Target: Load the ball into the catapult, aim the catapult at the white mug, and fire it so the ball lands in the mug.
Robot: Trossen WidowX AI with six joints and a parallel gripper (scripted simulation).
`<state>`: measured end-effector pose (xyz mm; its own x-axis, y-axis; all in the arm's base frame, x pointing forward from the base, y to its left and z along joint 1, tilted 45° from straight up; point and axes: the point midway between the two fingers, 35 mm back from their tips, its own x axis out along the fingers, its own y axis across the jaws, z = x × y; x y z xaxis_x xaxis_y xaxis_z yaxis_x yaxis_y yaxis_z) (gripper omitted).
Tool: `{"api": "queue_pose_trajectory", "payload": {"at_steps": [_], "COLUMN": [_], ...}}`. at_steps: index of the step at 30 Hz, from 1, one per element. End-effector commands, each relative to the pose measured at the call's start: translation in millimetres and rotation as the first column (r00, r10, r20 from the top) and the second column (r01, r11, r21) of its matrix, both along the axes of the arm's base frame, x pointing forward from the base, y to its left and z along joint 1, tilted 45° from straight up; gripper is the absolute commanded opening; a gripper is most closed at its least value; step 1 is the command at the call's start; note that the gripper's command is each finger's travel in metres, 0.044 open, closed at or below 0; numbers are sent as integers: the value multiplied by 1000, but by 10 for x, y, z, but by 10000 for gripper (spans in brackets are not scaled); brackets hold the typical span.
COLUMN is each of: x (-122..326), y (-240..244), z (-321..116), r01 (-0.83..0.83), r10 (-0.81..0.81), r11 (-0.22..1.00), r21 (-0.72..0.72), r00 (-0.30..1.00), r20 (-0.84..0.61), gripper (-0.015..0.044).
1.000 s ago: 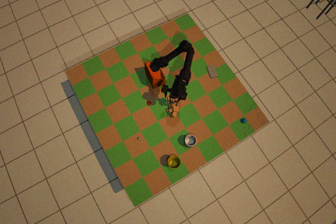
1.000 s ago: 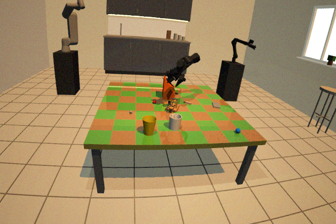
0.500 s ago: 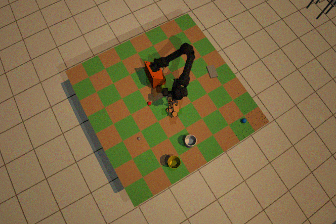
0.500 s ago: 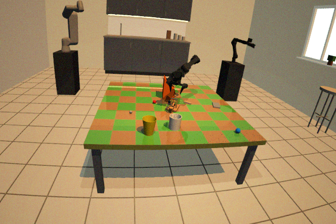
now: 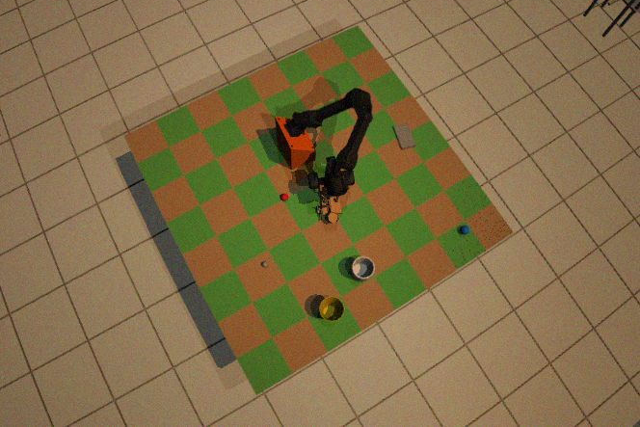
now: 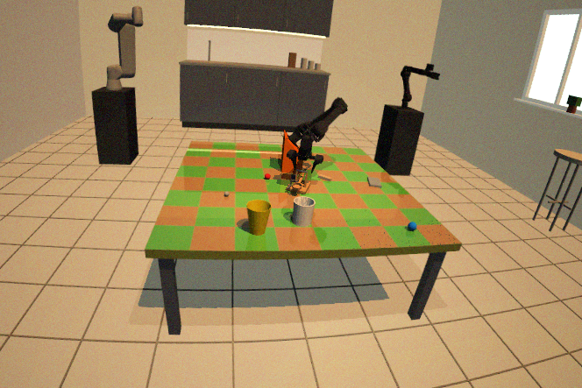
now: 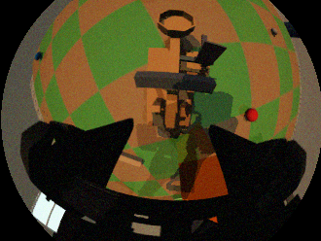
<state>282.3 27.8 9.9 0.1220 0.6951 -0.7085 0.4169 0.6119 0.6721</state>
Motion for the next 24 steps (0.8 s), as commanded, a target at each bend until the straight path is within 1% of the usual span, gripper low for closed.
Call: {"api": "queue_pose_trajectory", "payload": {"at_steps": [1,24], "x": [30,82], "y": [18,285], "z": [-23,-282], "r01": [11,11], "r10": [-11,-11], "r11": [1000,1000], "r21": [2,2], "r00": [1000,1000], "r20": [8,8], "gripper": [440,440]}}
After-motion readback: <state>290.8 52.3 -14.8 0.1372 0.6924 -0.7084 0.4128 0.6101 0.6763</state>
